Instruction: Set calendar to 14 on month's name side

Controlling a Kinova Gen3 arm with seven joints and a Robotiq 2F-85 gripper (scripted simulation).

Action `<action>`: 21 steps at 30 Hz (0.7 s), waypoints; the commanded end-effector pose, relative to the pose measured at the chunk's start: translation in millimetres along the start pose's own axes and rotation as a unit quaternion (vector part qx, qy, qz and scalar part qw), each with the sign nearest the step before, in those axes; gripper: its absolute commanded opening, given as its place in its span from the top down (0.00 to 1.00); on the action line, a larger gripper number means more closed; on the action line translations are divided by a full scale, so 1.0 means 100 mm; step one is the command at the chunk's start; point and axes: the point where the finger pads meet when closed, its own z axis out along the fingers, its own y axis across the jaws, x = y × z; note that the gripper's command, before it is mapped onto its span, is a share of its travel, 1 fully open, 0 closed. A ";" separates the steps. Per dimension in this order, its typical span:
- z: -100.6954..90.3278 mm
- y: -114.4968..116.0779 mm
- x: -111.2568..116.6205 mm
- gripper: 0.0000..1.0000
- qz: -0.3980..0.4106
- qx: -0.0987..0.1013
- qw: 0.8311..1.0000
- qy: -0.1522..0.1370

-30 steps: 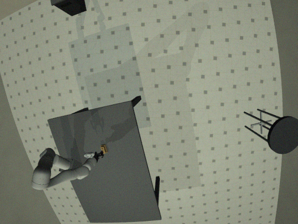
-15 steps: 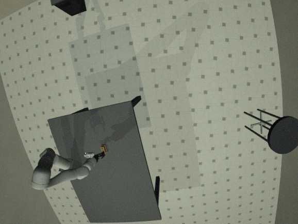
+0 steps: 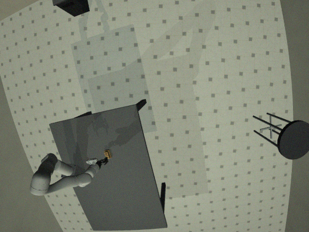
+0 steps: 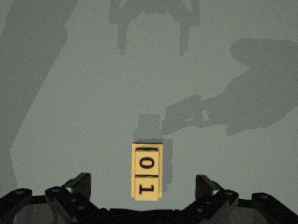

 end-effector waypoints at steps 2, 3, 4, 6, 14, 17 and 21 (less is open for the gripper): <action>-0.15 0.03 -0.02 0.00 -0.001 -0.004 1.000 -0.005; -0.20 0.03 -0.02 0.00 -0.001 -0.004 1.000 -0.005; -0.24 0.03 -0.02 0.00 -0.001 -0.004 1.000 -0.005; -0.33 0.03 -0.02 0.00 -0.001 -0.004 1.000 -0.005; -0.56 0.02 -0.02 0.00 -0.001 -0.004 1.000 -0.005; -0.59 0.02 -0.02 0.00 -0.001 -0.004 1.000 -0.005; -0.60 0.02 -0.02 0.00 -0.001 -0.004 1.000 -0.005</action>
